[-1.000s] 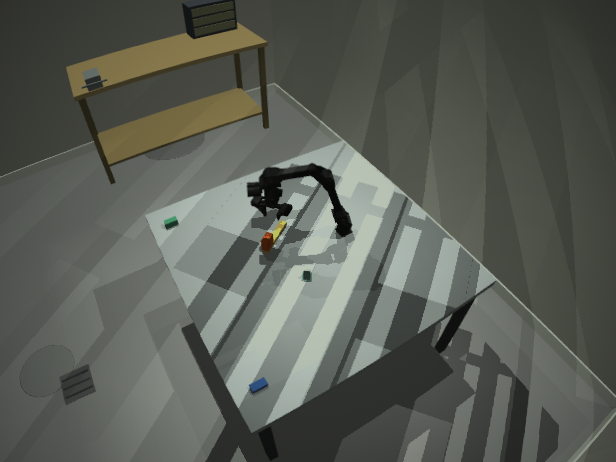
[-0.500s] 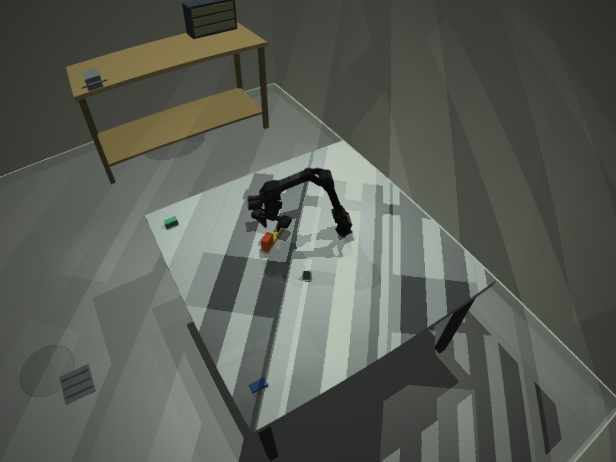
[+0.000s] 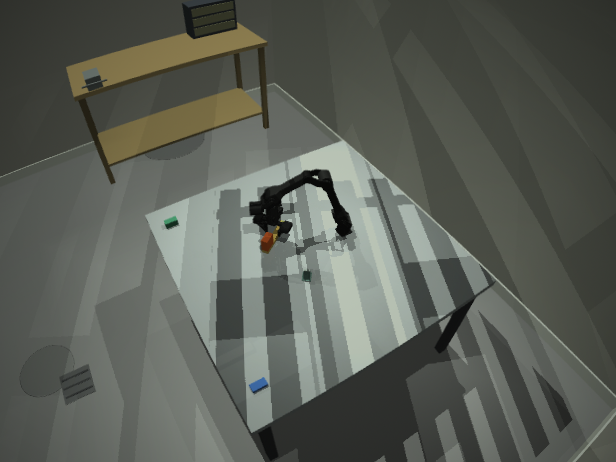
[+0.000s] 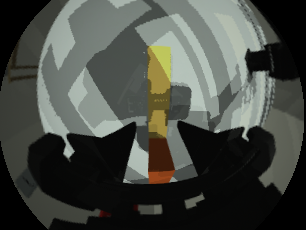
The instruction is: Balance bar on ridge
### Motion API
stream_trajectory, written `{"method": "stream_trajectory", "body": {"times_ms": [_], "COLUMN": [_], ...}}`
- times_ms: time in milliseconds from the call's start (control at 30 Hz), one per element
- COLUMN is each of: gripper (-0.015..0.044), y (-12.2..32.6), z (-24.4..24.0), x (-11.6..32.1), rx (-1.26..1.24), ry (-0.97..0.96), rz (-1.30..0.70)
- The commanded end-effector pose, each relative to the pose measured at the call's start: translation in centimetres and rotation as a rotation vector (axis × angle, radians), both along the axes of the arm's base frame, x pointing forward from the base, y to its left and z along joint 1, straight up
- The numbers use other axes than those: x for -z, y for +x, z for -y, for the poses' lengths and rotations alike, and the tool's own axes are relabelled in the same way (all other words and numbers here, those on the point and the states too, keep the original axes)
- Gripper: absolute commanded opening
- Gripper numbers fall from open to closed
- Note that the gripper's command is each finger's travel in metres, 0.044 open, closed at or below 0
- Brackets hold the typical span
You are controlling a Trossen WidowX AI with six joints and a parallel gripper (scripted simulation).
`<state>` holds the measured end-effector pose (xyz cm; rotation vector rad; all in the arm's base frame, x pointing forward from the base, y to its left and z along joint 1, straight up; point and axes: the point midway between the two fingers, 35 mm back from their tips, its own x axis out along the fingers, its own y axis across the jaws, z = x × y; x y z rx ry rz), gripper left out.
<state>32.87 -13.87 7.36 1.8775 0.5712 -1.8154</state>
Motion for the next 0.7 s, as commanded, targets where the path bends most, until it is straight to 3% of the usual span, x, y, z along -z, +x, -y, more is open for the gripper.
{"method": "stream_trajectory", "body": {"times_ms": [0,667], "gripper": [0.0315,0.0315], "y": [-0.1,-0.1], "z": [-0.1,-0.1], "x": [0.9,2.3], "rx": [0.005,0.005], "ry": [0.01,0.01], "rz": [-0.01,-0.01]}}
